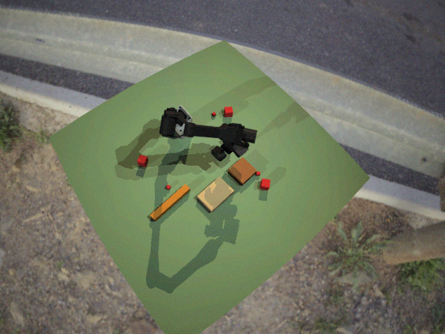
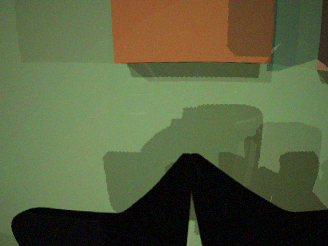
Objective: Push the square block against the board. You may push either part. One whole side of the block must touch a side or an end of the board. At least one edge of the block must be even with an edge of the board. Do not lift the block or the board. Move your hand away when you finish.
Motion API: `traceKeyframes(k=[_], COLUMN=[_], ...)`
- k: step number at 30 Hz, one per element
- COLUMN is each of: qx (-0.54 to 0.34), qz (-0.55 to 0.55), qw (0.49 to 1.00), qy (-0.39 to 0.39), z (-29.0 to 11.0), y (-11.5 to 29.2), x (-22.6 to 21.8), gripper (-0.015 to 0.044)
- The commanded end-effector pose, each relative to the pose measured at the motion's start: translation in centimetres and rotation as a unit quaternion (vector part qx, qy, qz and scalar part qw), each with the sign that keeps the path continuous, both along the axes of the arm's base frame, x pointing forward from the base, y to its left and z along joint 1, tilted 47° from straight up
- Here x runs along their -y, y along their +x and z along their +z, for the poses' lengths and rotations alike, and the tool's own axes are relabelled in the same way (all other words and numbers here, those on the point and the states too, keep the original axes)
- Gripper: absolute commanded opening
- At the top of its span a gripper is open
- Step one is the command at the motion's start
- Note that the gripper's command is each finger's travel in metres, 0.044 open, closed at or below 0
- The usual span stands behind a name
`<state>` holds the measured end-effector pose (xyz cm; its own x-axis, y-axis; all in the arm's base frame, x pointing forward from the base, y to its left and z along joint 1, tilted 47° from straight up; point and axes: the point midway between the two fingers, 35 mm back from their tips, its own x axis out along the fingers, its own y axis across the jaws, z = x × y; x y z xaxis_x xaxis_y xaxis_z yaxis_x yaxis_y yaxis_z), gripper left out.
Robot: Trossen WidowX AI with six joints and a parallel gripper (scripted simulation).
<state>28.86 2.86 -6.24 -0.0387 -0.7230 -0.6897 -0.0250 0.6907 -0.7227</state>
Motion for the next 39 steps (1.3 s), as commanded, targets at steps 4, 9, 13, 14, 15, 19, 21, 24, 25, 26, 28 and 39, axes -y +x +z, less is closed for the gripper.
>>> traceKeyframes(k=[4, 9, 13, 14, 15, 19, 21, 24, 25, 26, 28, 39], qx=[0.001, 0.001, 0.005, 0.006, 0.007, 0.006, 0.004, 0.002, 0.002, 0.002, 0.002, 0.002], qz=[0.0, -0.001, -0.004, -0.004, -0.005, -0.005, -0.005, -0.005, -0.005, -0.005, -0.005, -0.005], qw=[1.0, 1.0, 1.0, 1.0, 1.0, 1.0, 1.0, 1.0, 1.0, 1.0, 1.0, 1.0], qy=[0.002, 0.003, 0.003, 0.003, 0.003, 0.002, 0.002, 0.001, 0.001, 0.001, 0.001, 0.0], z=[-0.2, -0.3, -0.3, -0.3, -0.2, -0.2, -0.2, -0.2, -0.2, -0.2, -0.9, -4.0], y=[3.4, 7.9, 11.3, 12.1, 12.8, 15.5, 16.6, 17.7, 17.8, 17.8, 17.8, 17.5], x=[-0.6, -1.0, -0.9, -0.8, -0.7, -0.3, 0.1, 0.5, 0.6, 0.6, 1.2, 4.5], gripper=[0.0, 0.0, 0.0, 0.0, 0.0, 0.0, 0.0, 0.0, 0.0, 0.0, 0.0, 0.0])
